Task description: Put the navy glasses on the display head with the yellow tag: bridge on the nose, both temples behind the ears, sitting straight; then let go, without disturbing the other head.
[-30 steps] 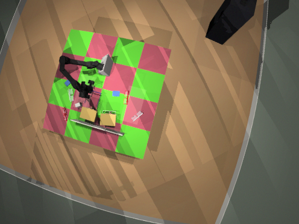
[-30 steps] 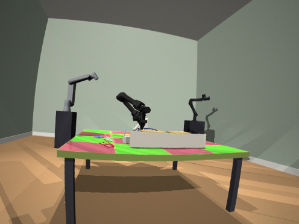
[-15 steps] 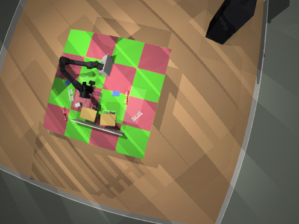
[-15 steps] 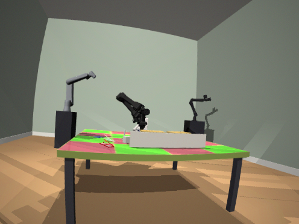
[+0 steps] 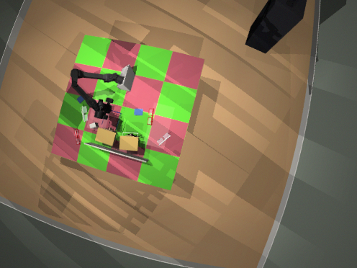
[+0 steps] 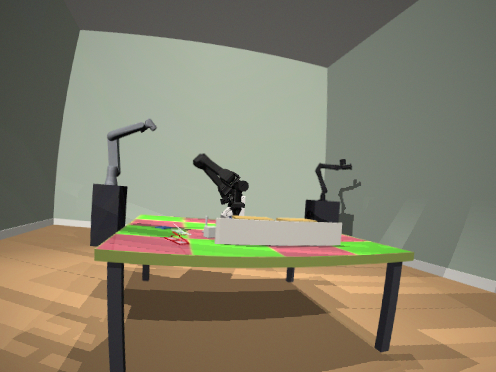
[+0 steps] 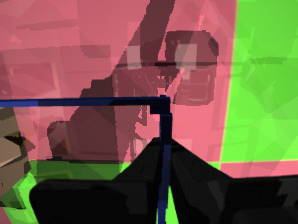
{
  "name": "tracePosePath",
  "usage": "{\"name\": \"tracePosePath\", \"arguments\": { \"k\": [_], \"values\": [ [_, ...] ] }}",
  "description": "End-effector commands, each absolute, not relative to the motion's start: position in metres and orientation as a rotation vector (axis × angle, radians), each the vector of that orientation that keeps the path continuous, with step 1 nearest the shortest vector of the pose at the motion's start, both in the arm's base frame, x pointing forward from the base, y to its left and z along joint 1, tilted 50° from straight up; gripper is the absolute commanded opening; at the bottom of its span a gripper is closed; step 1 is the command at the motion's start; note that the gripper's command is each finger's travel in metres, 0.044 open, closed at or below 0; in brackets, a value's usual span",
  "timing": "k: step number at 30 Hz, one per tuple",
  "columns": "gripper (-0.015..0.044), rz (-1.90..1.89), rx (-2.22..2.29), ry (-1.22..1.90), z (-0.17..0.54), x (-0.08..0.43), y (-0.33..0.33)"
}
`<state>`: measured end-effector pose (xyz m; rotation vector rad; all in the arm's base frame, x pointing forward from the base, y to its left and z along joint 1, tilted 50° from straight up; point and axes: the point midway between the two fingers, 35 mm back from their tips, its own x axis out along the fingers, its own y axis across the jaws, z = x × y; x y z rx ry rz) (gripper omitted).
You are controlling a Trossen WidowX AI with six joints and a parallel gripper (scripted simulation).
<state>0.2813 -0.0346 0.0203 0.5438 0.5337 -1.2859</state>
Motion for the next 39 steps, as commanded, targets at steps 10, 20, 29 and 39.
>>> {"name": "tracePosePath", "arguments": {
  "k": [10,20,29,39],
  "values": [
    [0.0000,-1.286,0.543,0.531,0.022,0.300,-0.032],
    [0.0000,-1.291,0.542,0.532,0.022,0.314,-0.029],
    [0.0000,-1.291,0.543,0.532,0.023,0.327,-0.027],
    [0.0000,-1.290,0.543,0.531,0.024,0.342,-0.025]
  ]
}}
